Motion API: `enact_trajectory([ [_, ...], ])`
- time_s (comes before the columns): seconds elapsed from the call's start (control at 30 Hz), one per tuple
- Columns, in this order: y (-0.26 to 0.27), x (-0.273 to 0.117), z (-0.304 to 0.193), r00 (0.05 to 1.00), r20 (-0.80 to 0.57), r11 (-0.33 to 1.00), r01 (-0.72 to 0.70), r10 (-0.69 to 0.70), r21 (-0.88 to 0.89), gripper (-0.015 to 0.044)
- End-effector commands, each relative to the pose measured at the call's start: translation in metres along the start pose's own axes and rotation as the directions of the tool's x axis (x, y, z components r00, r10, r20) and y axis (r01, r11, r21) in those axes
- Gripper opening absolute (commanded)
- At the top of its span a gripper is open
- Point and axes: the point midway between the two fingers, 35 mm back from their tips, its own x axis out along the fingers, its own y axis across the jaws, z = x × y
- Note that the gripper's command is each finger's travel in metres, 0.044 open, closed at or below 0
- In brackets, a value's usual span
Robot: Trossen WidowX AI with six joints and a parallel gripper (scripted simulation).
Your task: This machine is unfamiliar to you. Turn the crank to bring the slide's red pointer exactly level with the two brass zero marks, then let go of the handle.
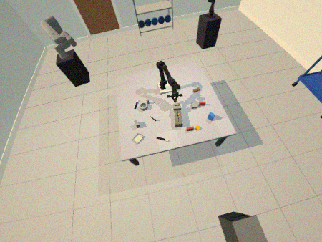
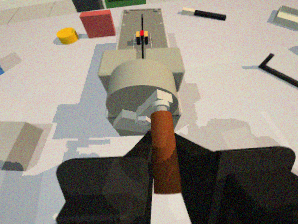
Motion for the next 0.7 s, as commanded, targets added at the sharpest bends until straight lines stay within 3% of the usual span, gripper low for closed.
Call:
enact_trajectory([
  [0.0, -0.0080, 0.0035, -0.0035, 1.000, -0.006, 1.000, 0.021, -0.021, 0.005, 0.0000],
  [0.67, -0.0118, 0.0084, -0.0078, 1.000, -0.006, 1.000, 0.022, -0.022, 0.004, 0.0000],
])
